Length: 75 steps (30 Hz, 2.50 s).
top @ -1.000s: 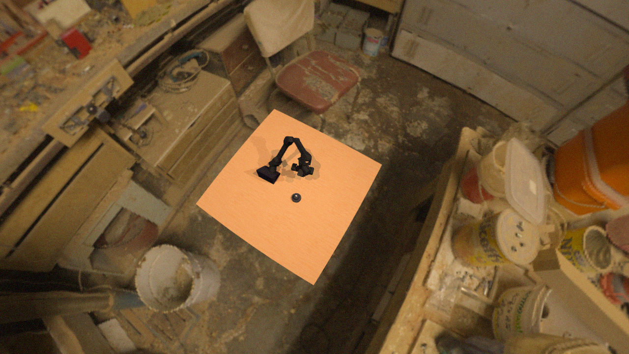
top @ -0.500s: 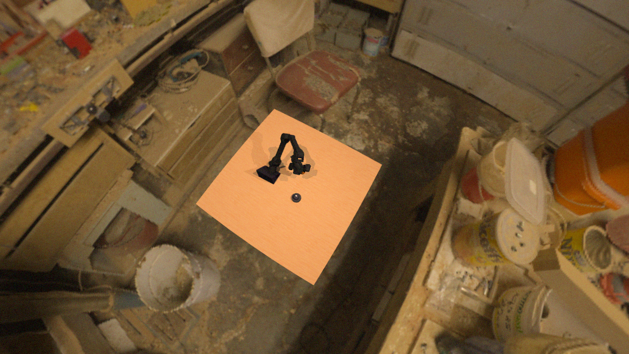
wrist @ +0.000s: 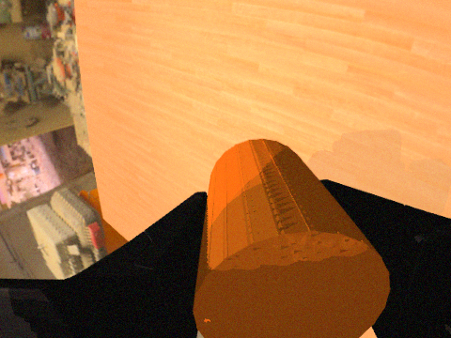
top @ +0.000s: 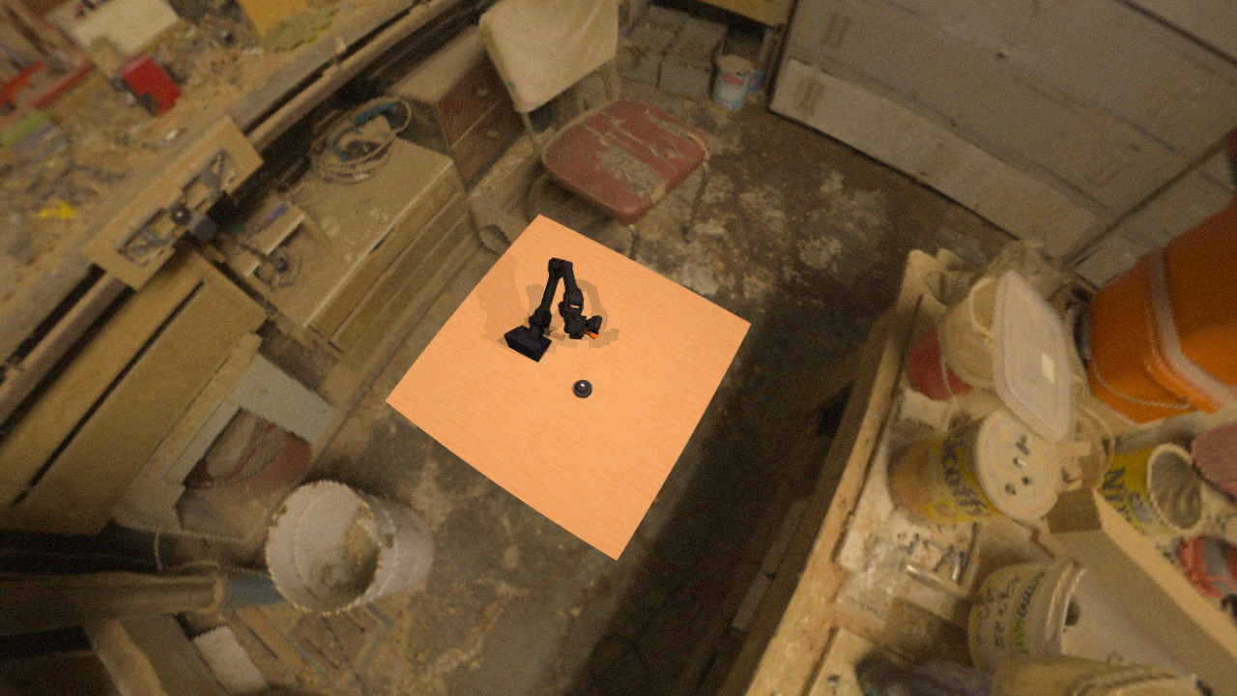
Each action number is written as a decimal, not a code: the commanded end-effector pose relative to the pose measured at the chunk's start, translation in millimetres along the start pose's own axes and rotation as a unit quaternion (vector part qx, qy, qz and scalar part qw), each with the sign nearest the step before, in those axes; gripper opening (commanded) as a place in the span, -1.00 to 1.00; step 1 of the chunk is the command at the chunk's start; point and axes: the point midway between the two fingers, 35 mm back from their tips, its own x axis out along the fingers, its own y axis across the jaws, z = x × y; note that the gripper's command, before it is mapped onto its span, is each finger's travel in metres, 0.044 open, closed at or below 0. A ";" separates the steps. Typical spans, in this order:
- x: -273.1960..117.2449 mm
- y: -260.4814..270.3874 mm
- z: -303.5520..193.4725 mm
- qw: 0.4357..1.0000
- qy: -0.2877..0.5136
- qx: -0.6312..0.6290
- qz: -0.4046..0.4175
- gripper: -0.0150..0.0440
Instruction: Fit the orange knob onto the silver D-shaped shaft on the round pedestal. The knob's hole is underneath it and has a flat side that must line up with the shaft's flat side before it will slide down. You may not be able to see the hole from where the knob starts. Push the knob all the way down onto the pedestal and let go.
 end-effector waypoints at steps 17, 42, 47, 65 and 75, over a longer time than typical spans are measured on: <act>-33.2 9.5 -3.1 0.986 0.000 -0.002 0.167 -0.49; -30.9 6.6 1.1 0.979 -0.004 0.003 0.202 -0.49; -30.9 6.6 1.1 0.979 -0.004 0.003 0.202 -0.49; -28.6 5.0 -0.3 0.979 -0.003 0.001 0.204 -0.49; -16.0 0.9 -0.7 0.989 -0.004 0.001 0.147 -0.49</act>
